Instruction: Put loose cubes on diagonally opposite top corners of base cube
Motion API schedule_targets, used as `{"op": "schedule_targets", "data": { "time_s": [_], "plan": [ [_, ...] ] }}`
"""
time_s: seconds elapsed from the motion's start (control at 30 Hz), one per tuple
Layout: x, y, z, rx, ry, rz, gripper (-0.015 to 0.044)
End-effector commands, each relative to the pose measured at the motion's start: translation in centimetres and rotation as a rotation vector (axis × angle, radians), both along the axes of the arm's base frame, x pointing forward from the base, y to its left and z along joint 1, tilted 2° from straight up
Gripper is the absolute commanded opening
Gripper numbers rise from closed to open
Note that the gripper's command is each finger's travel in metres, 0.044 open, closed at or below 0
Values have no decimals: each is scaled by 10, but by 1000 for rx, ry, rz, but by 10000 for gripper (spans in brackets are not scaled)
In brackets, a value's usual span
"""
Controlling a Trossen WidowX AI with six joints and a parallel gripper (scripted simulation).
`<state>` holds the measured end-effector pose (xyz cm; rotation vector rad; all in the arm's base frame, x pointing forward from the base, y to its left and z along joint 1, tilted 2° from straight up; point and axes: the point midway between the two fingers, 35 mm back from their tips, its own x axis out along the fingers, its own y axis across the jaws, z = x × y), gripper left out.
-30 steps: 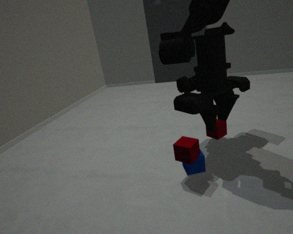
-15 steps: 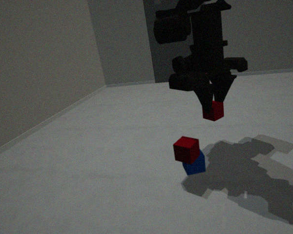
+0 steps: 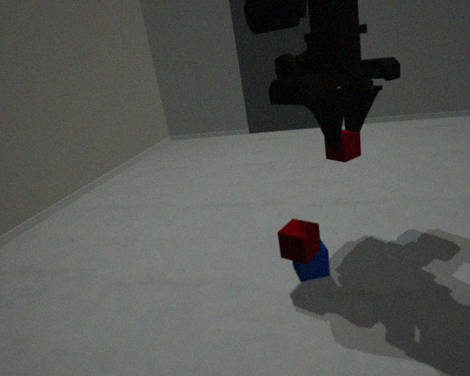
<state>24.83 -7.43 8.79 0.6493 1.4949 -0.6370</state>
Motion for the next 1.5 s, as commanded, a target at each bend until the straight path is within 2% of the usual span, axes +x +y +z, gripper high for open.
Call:
{"op": "schedule_targets", "data": {
  "time_s": [0.0, 0.1, 1.47],
  "plan": [
    [0, 0, 8, -3, -7, -3, 105],
    [2, 3, 8, -2, -8, 61, 105],
    [47, 94, -1, 23, -41, 1827, 105]
  ]
}}
